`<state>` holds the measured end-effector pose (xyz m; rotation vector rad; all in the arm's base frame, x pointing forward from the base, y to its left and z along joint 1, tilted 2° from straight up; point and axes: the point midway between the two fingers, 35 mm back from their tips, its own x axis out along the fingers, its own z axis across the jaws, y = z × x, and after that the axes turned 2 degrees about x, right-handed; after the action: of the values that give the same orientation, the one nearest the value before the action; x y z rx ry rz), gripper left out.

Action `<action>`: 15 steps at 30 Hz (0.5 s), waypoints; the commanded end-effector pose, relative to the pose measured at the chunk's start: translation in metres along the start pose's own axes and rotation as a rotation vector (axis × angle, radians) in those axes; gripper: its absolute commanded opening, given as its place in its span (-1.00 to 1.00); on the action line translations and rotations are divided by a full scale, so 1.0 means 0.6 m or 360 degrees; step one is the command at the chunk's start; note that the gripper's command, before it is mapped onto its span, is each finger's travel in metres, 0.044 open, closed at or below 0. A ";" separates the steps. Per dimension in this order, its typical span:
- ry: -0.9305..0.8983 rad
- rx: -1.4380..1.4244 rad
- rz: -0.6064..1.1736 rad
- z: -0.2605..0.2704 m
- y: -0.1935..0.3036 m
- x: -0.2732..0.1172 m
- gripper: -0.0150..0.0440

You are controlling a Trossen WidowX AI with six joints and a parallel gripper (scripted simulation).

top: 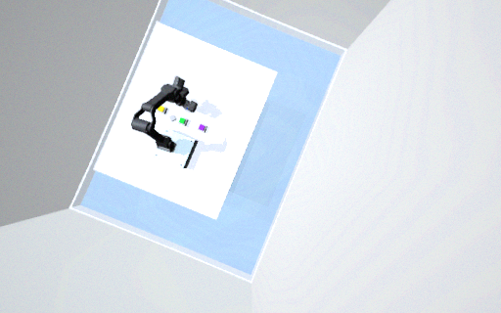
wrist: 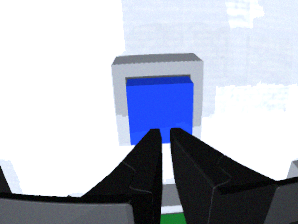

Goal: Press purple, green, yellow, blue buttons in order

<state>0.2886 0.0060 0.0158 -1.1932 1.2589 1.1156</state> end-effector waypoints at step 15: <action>-0.0033 -0.0007 -0.0004 0.293 0.077 -0.113 0.86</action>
<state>0.2659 0.1627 0.0663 -1.1938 1.2281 1.1455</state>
